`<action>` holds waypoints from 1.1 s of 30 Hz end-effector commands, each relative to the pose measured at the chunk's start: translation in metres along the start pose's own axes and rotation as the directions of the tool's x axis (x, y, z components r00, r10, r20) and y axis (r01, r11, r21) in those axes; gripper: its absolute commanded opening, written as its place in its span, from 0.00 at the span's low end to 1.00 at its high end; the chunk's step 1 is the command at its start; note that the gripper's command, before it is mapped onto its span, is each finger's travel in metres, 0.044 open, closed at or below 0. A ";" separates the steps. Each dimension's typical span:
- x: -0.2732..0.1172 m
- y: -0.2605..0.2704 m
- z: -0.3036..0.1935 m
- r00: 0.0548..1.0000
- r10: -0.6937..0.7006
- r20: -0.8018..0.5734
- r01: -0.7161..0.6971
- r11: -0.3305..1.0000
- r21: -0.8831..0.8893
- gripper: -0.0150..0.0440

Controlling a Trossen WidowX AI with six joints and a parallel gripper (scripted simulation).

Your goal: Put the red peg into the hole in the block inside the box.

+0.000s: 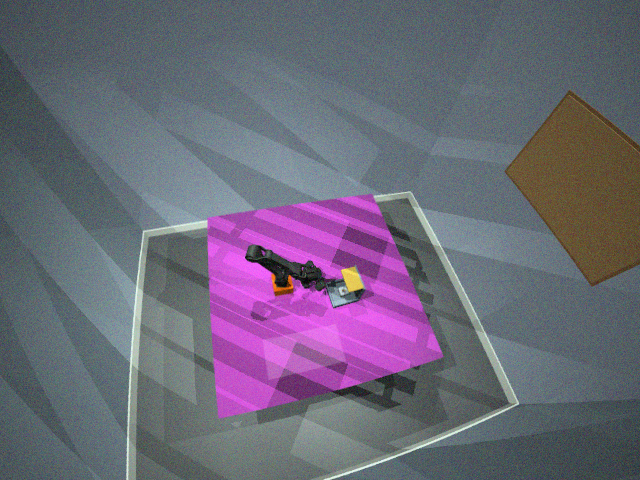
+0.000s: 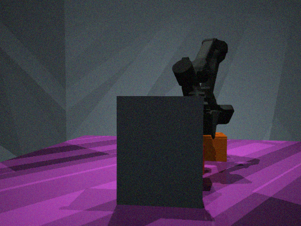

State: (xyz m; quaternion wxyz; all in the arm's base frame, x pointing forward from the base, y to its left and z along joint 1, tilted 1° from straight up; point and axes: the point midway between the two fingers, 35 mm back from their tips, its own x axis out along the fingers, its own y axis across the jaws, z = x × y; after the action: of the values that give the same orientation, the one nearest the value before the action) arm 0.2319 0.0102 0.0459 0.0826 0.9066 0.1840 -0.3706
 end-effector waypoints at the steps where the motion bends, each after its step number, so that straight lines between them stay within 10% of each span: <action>1: 0.005 0.001 0.005 1.000 0.002 0.005 -0.002 1.000 0.008 0.63; 33: 0.038 -0.003 0.046 1.000 0.001 0.006 -0.001 1.000 0.009 0.63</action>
State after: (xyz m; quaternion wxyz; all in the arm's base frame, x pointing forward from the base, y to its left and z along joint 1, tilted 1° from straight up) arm 0.2283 0.0097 -0.0092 0.0807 0.9064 0.1818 -0.3727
